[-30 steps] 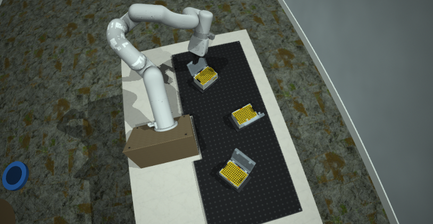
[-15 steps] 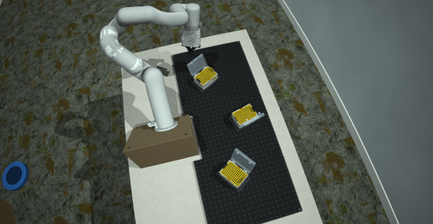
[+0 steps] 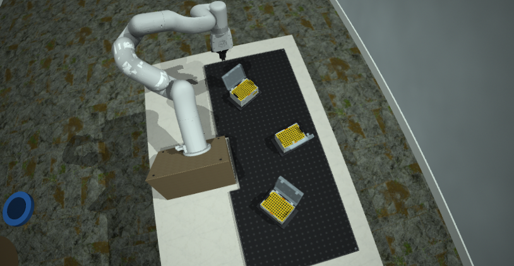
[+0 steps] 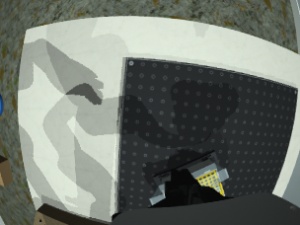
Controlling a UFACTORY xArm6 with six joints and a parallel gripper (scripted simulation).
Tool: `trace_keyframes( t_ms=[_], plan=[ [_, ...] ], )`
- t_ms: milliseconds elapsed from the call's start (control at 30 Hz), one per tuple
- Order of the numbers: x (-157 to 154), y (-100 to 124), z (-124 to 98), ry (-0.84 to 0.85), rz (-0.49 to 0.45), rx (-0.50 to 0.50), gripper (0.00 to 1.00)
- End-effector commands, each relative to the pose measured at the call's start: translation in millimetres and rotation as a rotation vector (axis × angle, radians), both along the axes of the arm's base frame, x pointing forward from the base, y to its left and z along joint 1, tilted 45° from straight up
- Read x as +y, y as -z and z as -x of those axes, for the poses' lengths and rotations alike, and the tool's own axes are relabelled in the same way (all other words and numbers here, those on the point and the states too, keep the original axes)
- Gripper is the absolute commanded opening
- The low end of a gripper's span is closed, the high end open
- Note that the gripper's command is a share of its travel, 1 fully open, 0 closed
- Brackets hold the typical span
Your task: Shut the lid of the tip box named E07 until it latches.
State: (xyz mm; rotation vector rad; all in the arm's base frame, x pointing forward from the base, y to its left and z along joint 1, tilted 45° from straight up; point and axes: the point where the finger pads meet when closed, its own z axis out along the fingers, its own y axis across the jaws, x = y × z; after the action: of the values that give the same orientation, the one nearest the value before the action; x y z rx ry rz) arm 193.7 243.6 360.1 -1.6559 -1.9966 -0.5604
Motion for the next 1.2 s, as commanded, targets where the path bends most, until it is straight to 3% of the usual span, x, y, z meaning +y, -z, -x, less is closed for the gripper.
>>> trace_keyframes(
  t_ms=[0, 367, 1167],
  plan=[
    [0.3, -1.6, -0.5, -0.055, -0.043, -0.065, 0.0],
    [0.4, -1.6, -0.5, -0.271, -0.182, -0.321, 0.0],
    [6.2, 4.2, -0.2, -0.271, -0.182, -0.321, 0.0]
  ],
)
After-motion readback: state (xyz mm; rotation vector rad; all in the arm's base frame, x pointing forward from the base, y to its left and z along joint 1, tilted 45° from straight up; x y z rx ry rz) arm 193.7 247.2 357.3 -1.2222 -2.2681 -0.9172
